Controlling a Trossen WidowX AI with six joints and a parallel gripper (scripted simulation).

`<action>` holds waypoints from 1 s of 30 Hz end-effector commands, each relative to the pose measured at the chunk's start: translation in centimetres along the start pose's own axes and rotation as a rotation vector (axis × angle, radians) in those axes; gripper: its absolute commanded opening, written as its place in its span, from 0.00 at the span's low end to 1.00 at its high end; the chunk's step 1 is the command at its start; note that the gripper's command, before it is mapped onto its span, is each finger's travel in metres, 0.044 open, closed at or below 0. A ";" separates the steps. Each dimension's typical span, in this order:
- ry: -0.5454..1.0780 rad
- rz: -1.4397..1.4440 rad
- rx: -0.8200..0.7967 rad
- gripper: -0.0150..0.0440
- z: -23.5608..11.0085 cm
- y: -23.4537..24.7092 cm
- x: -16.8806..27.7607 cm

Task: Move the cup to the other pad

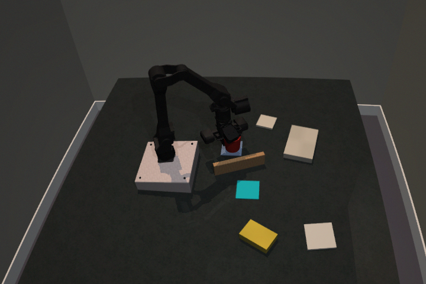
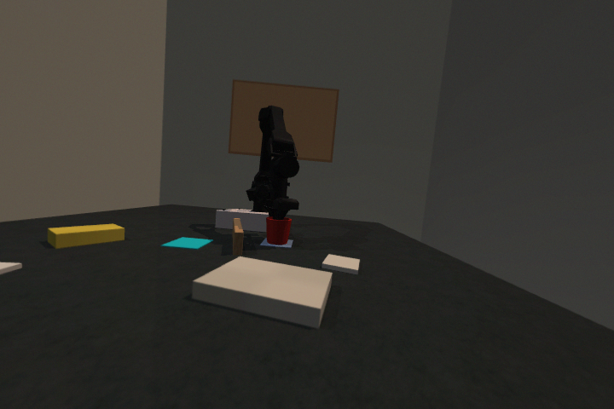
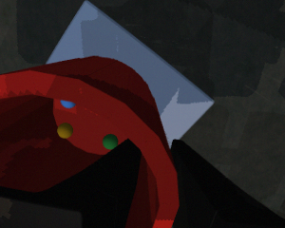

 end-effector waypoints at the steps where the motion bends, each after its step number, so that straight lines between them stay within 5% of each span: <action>1: 0.000 0.000 -0.001 0.33 0.0 0.0 0.0; 12: 0.000 0.000 -0.001 0.25 -0.4 0.1 0.0; 30: -0.003 0.002 0.000 0.25 -6.2 0.6 0.1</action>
Point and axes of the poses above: the point midway between the two fingers, 35 mm back from their tips, its own z axis out along the fingers, its own y axis across the jaws, x = y × z, the point moved 7 cm from there along -z, back along the fingers, and after that the axes turned 13 degrees about z, right-handed, at the moved point
